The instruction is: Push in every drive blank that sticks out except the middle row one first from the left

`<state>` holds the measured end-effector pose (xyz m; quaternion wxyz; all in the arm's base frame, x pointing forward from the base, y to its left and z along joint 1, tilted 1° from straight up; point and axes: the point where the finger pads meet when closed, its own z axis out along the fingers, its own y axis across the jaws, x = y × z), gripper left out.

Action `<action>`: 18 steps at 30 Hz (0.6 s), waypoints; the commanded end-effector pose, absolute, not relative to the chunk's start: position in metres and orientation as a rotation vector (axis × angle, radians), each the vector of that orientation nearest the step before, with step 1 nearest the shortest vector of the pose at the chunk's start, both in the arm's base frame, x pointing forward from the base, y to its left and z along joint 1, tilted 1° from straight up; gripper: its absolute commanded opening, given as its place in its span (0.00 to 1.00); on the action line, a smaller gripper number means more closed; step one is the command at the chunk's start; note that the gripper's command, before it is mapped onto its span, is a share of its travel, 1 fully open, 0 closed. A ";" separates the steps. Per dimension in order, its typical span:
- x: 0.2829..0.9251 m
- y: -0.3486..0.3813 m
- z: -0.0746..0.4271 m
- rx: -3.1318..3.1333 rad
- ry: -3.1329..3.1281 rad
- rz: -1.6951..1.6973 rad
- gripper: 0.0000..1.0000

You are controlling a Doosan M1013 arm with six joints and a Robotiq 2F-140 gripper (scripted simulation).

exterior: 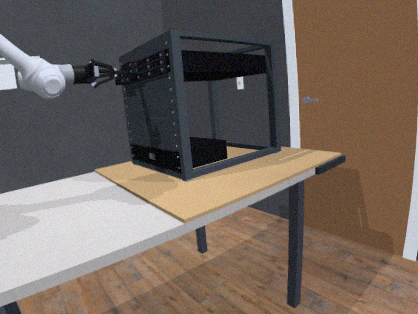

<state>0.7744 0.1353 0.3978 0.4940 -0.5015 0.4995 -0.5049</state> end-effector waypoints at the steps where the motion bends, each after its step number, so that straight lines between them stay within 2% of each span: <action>1: 0.775 0.135 0.399 -1.215 1.210 -1.225 0.10; 18: 0.785 0.135 0.399 -1.215 1.210 -1.225 0.10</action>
